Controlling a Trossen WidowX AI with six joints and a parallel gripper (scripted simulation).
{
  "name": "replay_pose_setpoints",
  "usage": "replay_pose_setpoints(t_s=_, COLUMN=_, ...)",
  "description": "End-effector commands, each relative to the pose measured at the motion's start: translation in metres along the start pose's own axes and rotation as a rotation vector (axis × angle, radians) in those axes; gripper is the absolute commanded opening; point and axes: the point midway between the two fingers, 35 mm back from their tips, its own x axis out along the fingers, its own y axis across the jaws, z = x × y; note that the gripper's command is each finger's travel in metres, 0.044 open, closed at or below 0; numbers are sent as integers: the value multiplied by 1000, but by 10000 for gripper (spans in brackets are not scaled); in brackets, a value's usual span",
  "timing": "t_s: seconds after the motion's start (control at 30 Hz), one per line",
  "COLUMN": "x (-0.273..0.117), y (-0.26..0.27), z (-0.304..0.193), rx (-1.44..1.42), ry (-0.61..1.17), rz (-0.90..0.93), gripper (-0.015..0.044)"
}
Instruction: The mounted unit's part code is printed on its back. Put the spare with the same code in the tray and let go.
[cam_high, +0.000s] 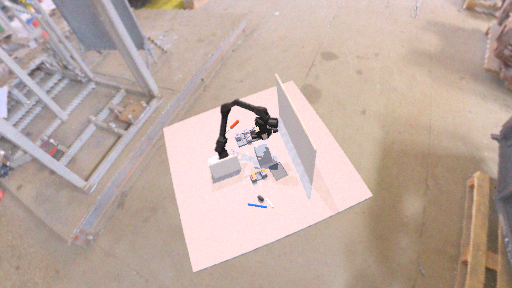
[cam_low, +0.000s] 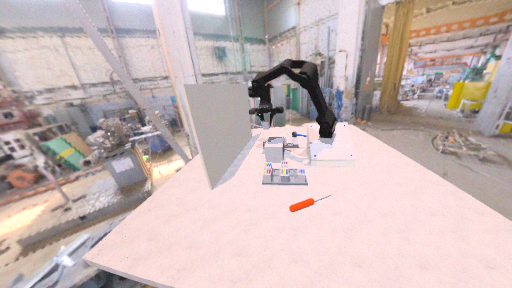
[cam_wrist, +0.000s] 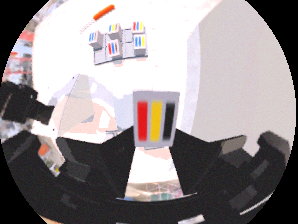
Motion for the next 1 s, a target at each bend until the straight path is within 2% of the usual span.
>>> replay_pose_setpoints(t_s=0.0, x=1, y=-8, z=-18, rx=-10, ry=5, rz=-1, gripper=0)
replay_pose_setpoints(t_s=0.97, x=30, y=-27, z=-168, rx=-64, ry=-1, rz=3, gripper=0)
